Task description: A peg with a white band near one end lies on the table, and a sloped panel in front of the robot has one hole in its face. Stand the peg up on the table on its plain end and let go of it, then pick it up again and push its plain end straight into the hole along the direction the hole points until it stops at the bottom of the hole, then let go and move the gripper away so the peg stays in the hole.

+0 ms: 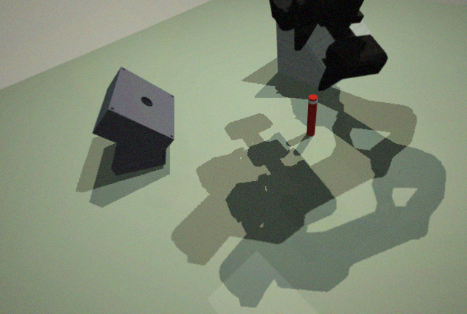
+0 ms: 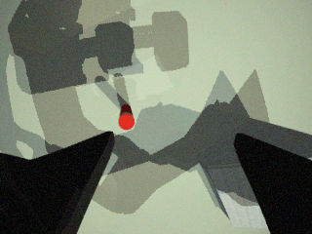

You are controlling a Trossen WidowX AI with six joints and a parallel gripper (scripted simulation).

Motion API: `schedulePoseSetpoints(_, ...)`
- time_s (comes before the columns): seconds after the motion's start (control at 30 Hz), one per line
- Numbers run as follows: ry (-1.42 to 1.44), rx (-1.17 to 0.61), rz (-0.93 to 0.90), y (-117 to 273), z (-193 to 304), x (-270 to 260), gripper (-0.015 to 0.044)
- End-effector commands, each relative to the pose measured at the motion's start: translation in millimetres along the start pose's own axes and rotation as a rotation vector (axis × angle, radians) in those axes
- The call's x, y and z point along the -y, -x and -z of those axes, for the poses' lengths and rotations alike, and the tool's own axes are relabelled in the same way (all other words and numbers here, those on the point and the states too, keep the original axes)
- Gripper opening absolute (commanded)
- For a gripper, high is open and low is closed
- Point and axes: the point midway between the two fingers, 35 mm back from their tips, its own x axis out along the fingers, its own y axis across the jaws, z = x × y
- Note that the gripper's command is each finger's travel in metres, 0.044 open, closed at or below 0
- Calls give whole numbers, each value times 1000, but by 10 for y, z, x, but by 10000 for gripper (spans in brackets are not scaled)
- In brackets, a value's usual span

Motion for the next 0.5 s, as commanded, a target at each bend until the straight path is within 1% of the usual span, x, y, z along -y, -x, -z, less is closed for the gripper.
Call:
schedulePoseSetpoints(0.0,-6,-80,-105,44,-51,-80,440)
schedulePoseSetpoints(0.23,-30,-167,-278,140,-148,-187,440)
schedulePoseSetpoints(0.47,-30,-168,-282,143,-151,-189,440)
